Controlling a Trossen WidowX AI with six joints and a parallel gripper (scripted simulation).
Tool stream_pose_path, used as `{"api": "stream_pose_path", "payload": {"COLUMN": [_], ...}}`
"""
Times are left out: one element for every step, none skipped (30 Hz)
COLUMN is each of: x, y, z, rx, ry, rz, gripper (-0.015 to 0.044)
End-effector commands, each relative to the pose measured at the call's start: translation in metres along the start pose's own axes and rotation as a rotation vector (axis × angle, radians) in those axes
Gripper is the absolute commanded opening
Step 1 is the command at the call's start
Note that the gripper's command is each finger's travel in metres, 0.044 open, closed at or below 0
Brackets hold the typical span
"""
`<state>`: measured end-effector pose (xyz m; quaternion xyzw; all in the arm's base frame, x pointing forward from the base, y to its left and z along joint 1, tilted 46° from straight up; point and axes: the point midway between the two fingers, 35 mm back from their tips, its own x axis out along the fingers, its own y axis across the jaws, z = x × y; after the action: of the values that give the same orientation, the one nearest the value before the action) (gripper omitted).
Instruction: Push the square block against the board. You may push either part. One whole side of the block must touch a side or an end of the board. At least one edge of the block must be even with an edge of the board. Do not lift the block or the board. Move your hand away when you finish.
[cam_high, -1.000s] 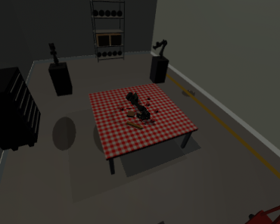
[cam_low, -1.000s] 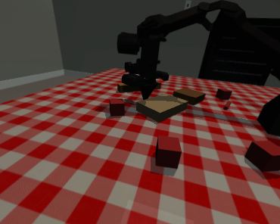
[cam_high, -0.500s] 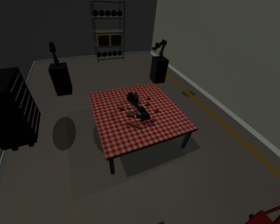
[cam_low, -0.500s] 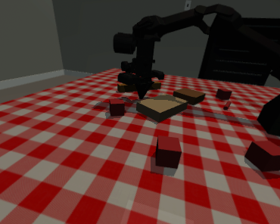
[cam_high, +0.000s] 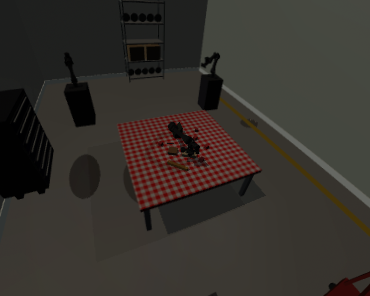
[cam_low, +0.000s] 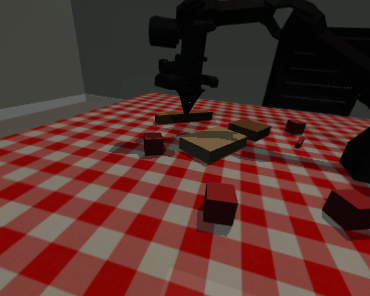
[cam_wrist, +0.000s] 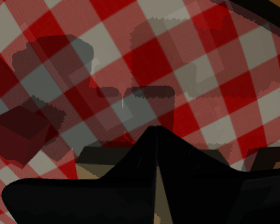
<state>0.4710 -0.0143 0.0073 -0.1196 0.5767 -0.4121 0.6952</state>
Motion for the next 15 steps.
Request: {"api": "stream_pose_path", "payload": {"x": [0.003, 0.003, 0.003, 0.003, 0.002, 0.002, 0.002, 0.002, 0.002, 0.002, 0.002, 0.002, 0.002, 0.001, 0.001], "y": [0.011, 0.014, 0.016, 0.019, 0.022, 0.025, 0.027, 0.03, 0.033, 0.035, 0.038, 0.041, 0.043, 0.046, 0.048], "z": [-0.009, -0.011, -0.013, -0.015, -0.017, -0.019, -0.021, -0.023, -0.025, -0.027, -0.029, -0.032, -0.034, -0.036, -0.038], "rx": [-0.119, -0.154, -0.189, -0.224, -0.258, -0.293, -0.328, -0.363, -0.397, -0.432, -0.467, -0.502, -0.536, -0.571, -0.606], "ry": [0.009, 0.009, 0.01, 0.01, 0.011, 0.011, 0.012, 0.012, 0.012, 0.013, 0.013, 0.013, 0.014, 0.014, 0.014], "rz": [-0.001, 0.0, 0.0, 0.001, 0.002, 0.003, 0.004, 0.004, 0.005, 0.006, 0.006, 0.007, 0.008, 0.008, 0.009], "gripper": [0.0, 0.0, 0.0, 0.0, 0.0, 0.0, 0.0, 0.0, 0.0, 0.0, 0.0, 0.0, 0.0, 0.0, 0.0]}}
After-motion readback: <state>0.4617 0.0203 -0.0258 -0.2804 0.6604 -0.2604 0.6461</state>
